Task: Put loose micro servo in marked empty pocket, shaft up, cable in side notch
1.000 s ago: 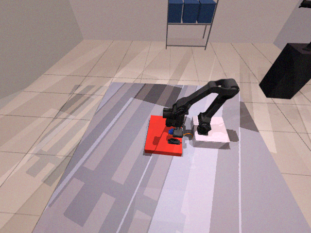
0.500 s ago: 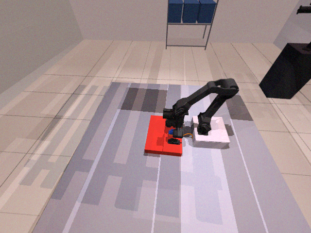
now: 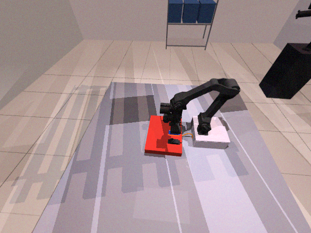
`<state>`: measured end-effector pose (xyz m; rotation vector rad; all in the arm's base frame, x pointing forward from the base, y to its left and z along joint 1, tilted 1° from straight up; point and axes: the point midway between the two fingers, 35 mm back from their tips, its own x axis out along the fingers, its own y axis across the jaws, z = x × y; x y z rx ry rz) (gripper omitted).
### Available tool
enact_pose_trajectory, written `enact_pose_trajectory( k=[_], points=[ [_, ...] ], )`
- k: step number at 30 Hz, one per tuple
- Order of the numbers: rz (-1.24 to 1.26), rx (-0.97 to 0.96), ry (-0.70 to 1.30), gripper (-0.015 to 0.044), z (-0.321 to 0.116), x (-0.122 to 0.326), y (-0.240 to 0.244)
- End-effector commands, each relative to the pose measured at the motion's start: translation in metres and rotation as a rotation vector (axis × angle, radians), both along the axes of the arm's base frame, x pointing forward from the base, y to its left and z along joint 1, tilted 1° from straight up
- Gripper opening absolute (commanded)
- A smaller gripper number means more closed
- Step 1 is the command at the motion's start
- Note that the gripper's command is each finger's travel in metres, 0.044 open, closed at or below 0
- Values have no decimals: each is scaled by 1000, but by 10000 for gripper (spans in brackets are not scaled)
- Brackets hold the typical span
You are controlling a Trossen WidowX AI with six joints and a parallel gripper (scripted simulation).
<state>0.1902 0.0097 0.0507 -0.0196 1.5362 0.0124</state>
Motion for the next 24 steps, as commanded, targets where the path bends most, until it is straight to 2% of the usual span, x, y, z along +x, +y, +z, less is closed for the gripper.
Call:
enact_pose_trajectory(
  k=[1, 3, 9, 12, 17, 24],
  points=[
    [7, -4, -16, 398, 19, 29, 0],
    [5, -3, -15, 440, 31, 46, 1],
    [-1, -1, -13, 440, 58, 90, 2],
    [-1, -1, -13, 440, 62, 90, 2],
    [-3, 1, -25, 440, 103, 80, 2],
    [-3, 1, -26, 440, 105, 79, 2]
  ],
)
